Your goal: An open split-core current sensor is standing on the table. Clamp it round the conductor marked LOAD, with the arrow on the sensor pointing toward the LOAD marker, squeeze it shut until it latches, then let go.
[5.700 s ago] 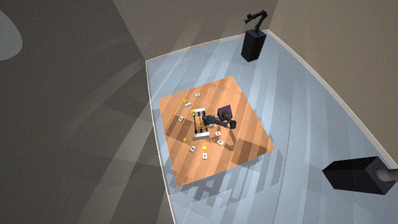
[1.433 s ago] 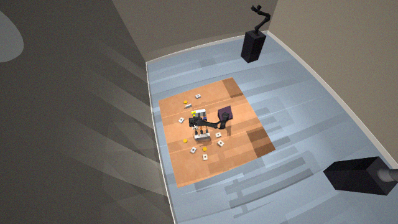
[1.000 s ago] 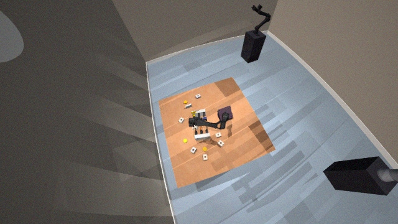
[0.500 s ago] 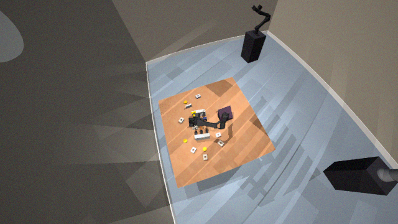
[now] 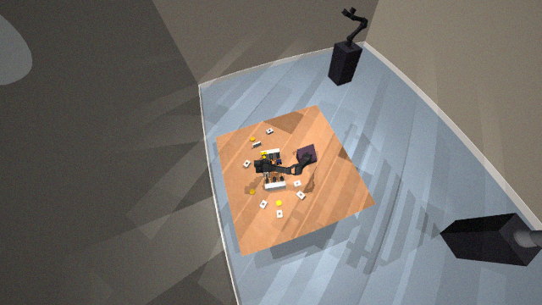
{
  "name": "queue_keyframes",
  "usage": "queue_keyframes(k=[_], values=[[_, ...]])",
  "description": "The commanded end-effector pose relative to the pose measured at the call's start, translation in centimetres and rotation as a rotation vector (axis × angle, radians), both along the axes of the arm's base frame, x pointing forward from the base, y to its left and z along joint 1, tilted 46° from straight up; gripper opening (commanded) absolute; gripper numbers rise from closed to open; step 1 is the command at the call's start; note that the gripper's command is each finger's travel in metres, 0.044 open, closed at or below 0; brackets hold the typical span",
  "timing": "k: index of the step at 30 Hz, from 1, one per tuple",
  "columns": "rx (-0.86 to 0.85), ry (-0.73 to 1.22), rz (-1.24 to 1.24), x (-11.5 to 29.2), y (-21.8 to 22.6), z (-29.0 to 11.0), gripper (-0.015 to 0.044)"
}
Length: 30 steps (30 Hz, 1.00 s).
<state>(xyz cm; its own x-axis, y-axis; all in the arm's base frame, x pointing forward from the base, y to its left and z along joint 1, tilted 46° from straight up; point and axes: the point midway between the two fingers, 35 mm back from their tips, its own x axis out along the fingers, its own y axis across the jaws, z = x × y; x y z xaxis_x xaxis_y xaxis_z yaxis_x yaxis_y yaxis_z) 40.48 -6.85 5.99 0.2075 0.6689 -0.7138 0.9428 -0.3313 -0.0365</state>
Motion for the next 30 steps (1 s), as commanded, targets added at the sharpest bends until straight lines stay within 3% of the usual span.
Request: queue_keyframes(k=[1,7,24,30], values=[[0.006,0.021,0.034,0.39,-0.17,0.12,0.0],[0.025,0.059,0.074,0.6,-0.15,0.05,0.0],[0.02,0.044,0.046,0.35,-0.05,-0.1,0.044],[0.02,0.044,0.046,0.35,-0.05,-0.1,0.044]])
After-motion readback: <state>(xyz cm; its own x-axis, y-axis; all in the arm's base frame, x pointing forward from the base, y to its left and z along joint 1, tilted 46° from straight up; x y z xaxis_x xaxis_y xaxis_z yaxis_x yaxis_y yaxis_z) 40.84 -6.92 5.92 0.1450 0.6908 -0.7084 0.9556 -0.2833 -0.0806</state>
